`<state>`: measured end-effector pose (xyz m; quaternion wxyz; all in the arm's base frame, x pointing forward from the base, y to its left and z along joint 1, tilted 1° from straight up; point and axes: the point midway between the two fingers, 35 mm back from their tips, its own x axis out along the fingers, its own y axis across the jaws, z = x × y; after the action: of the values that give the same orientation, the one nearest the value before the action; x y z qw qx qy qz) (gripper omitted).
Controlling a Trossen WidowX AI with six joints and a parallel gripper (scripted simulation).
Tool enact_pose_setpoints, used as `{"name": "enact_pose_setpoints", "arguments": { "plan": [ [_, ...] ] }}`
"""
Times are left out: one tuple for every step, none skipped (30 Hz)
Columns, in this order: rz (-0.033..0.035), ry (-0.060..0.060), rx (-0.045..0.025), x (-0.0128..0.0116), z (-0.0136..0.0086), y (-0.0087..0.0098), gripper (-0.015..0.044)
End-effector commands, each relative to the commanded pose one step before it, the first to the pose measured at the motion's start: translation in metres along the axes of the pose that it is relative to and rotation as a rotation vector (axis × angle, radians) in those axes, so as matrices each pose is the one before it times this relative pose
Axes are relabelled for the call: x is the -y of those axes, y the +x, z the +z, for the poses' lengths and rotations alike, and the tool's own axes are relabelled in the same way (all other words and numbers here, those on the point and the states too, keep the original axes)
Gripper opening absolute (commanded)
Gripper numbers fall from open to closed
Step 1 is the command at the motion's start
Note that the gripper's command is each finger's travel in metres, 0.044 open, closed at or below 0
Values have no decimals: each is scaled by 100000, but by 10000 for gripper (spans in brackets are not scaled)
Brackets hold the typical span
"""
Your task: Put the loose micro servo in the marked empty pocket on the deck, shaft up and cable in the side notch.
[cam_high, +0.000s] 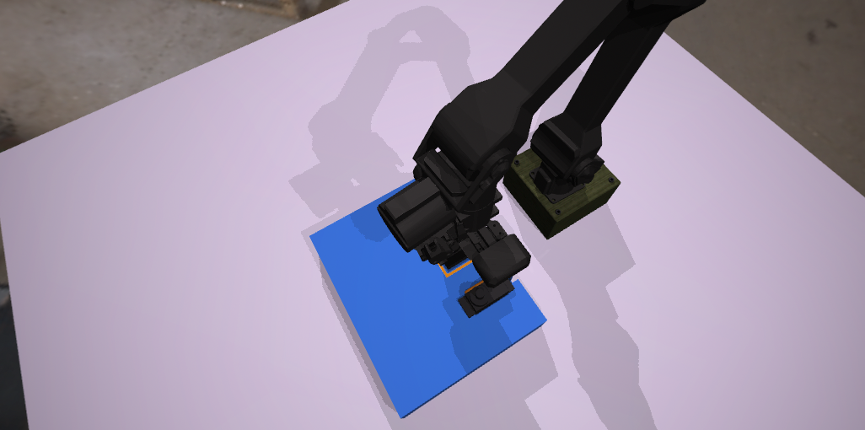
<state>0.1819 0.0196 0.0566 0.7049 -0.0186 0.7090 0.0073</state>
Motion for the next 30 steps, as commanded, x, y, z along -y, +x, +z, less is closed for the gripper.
{"name": "enact_pose_setpoints", "arguments": {
  "plan": [
    [278, 361, 190, -43, 74, 381, 0],
    [0, 0, 0, 0, 0, 99, 0],
    [0, 0, 0, 0, -1, 103, 0],
    [0, 0, 0, 0, -1, 69, 0],
    [0, 0, 0, 0, 0, 58, 0],
    [0, 0, 0, 0, 0, 75, 0],
    [0, 0, 0, 0, 0, 88, 0],
    [0, 0, 0, 0, 0, 103, 0],
    [0, 0, 0, 0, 0, 102, 0],
    [0, 0, -1, 0, -1, 106, 0],
    [0, 0, 0, 0, -1, 70, 0],
    [0, 0, 0, 0, 0, 59, 0],
    [0, 0, 0, 0, 0, 75, 0],
    [0, 0, 0, 0, 0, 88, 0],
    [0, 0, -1, 0, 0, 103, 0],
    [0, 0, 0, 0, 0, 102, 0],
    [0, 0, -1, 0, -1, 106, 0],
    [0, 0, 0, 0, -1, 70, 0],
    [0, 0, 0, 0, 0, 59, 0],
    [0, 0, 0, 0, 0, 75, 0],
    [0, 0, 0, 0, 0, 88, 0],
    [0, 0, -1, 0, 0, 103, 0],
    [0, 0, -1, 0, 0, 102, 0],
    [0, 0, -1, 0, -1, 106, 0],
    [0, 0, 0, 0, -1, 70, 0],
    [0, 0, 0, 0, 0, 59, 0],
    [0, 0, 0, 0, 0, 75, 0],
    [0, 0, -1, 0, 0, 88, 0],
    [0, 0, -1, 0, -1, 103, 0],
    [0, 0, -1, 0, -1, 75, 0]
  ]
}}
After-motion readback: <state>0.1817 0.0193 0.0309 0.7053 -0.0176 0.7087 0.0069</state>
